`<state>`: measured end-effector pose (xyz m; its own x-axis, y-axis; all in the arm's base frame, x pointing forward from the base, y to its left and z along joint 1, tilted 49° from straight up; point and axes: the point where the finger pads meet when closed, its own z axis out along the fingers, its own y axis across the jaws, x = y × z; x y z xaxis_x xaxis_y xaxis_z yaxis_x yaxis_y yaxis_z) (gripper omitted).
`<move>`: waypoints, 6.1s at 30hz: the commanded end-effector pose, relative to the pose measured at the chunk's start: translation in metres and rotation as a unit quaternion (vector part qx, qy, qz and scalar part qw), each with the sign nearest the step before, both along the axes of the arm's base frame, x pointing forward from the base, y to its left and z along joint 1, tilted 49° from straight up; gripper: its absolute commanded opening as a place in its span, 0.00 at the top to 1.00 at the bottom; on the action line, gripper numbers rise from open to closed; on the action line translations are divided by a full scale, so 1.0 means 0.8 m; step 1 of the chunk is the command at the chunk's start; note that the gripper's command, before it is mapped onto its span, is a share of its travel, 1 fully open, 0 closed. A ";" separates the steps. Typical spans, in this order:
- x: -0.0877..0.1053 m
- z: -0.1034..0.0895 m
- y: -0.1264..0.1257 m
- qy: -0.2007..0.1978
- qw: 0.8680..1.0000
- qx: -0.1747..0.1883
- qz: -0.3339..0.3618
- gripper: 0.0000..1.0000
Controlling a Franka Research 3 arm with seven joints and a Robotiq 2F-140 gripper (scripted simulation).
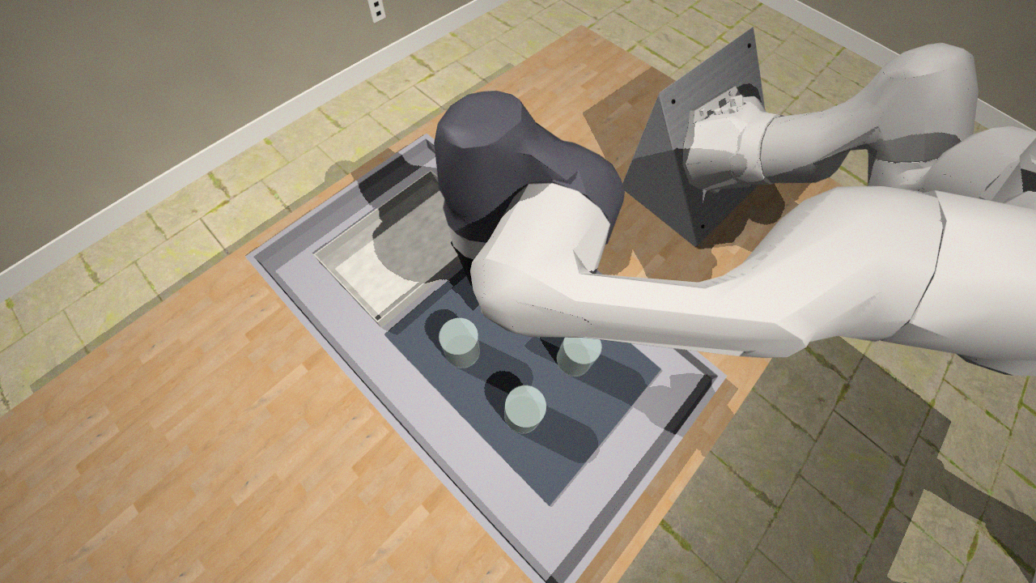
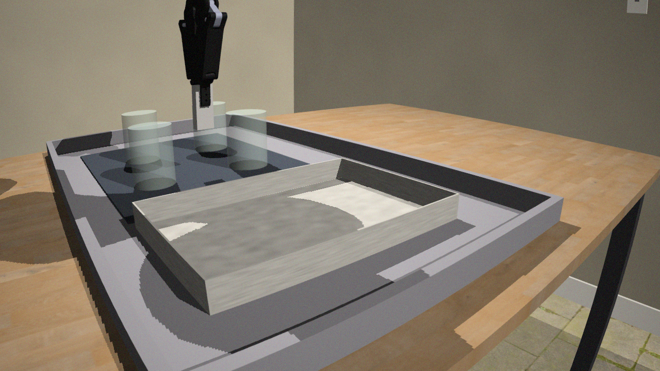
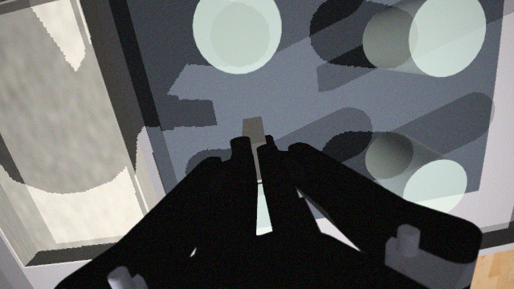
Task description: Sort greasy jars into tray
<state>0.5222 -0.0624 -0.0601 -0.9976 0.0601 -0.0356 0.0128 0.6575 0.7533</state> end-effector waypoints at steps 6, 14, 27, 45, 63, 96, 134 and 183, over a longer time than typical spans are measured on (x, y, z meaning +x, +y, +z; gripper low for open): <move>0.001 0.001 0.001 -0.002 1.000 0.000 0.000 1.00; 0.001 0.001 0.001 -0.002 1.000 0.000 0.000 1.00; 0.001 0.001 0.001 -0.002 1.000 0.000 0.000 1.00; -0.006 0.063 -0.070 -0.002 1.000 0.000 0.000 1.00; 0.011 0.180 0.030 -0.002 1.000 0.000 0.000 1.00; 0.023 0.149 0.129 -0.002 1.000 0.000 0.000 1.00; 0.028 0.149 0.129 -0.002 1.000 0.000 0.000 1.00; 0.035 0.149 0.128 -0.002 1.000 0.000 0.000 1.00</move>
